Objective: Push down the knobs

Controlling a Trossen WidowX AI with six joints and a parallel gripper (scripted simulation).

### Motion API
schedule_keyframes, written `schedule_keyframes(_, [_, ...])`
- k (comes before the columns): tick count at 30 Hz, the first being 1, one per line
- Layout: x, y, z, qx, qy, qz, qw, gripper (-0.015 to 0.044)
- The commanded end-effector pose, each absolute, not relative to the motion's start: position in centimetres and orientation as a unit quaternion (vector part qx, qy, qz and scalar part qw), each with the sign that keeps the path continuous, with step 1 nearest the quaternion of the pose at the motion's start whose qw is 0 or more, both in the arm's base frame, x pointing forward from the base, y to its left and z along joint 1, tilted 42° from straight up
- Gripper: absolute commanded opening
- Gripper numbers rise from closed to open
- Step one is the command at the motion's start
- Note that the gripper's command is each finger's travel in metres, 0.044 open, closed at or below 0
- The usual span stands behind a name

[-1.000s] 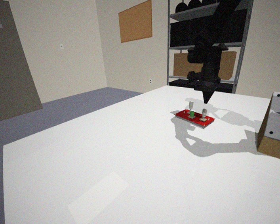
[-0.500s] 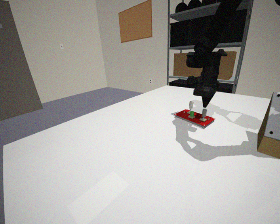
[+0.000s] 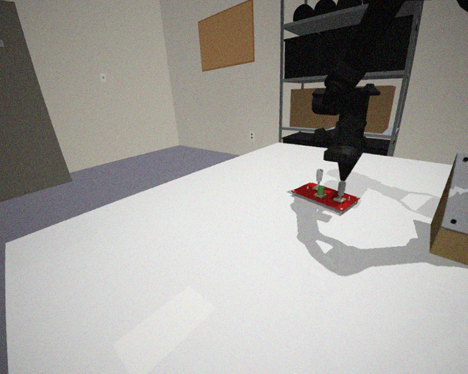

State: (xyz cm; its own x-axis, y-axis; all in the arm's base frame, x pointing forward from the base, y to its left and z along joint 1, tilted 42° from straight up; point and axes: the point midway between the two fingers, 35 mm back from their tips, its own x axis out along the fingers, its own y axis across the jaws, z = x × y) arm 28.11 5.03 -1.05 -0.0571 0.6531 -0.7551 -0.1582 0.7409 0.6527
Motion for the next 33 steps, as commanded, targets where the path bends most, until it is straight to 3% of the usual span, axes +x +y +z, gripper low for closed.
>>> schedule_keyframes(1, [28.08,5.18,-1.16,0.191,0.659,0.307,0.659,0.0])
schedule_keyframes(33, [28.06,5.4,-1.41,0.191,0.659,0.307,0.659,0.0])
